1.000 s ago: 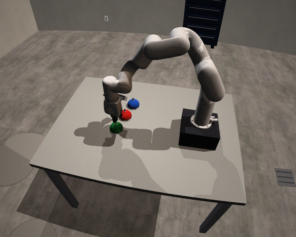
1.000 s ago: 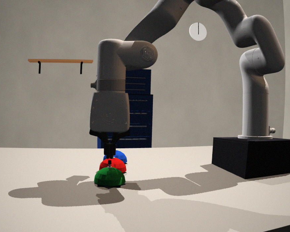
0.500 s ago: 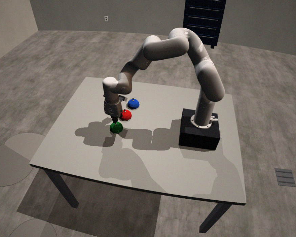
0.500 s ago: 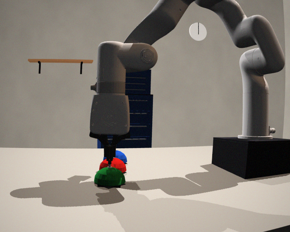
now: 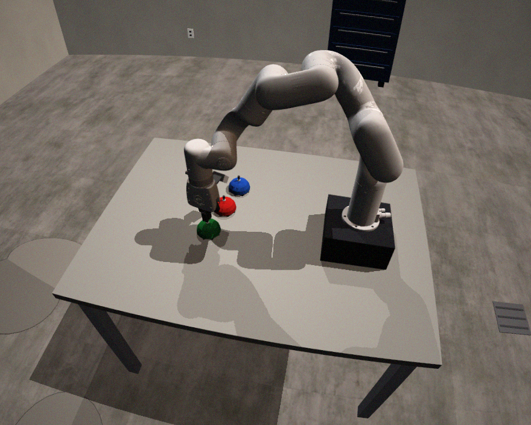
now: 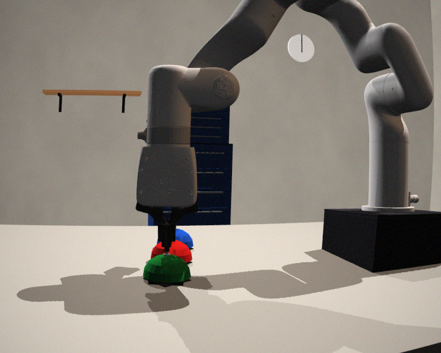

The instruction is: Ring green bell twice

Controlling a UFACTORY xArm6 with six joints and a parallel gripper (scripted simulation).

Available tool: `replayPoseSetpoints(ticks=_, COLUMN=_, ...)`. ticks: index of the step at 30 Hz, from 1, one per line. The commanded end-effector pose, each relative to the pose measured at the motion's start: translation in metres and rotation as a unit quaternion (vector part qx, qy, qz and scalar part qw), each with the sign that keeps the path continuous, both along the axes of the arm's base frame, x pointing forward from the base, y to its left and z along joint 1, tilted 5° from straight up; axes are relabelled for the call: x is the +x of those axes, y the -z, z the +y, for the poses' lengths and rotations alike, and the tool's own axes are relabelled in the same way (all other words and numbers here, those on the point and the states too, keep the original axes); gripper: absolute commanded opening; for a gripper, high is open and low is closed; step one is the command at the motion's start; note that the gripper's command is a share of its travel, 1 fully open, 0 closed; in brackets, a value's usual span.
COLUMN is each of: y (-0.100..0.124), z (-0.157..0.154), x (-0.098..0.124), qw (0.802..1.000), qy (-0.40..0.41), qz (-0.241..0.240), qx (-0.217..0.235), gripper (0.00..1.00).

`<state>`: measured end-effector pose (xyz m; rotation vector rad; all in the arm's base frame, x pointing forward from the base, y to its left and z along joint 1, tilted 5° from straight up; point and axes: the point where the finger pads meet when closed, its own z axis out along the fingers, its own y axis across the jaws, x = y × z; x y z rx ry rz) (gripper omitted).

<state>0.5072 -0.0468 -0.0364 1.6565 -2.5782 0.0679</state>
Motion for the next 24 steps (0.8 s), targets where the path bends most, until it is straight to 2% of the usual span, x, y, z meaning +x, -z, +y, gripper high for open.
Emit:
replayPoseSetpoints(ticks=1, y=-0.0014, z=0.0, x=0.0016, qw=1.0, qy=0.0, qz=-0.002, qx=0.0, gripper=0.0)
replayPoseSetpoints(ticks=24, y=0.0022, z=-0.0003, x=0.0014, qw=1.0, qy=0.0, qz=-0.002, qx=0.0, gripper=0.0)
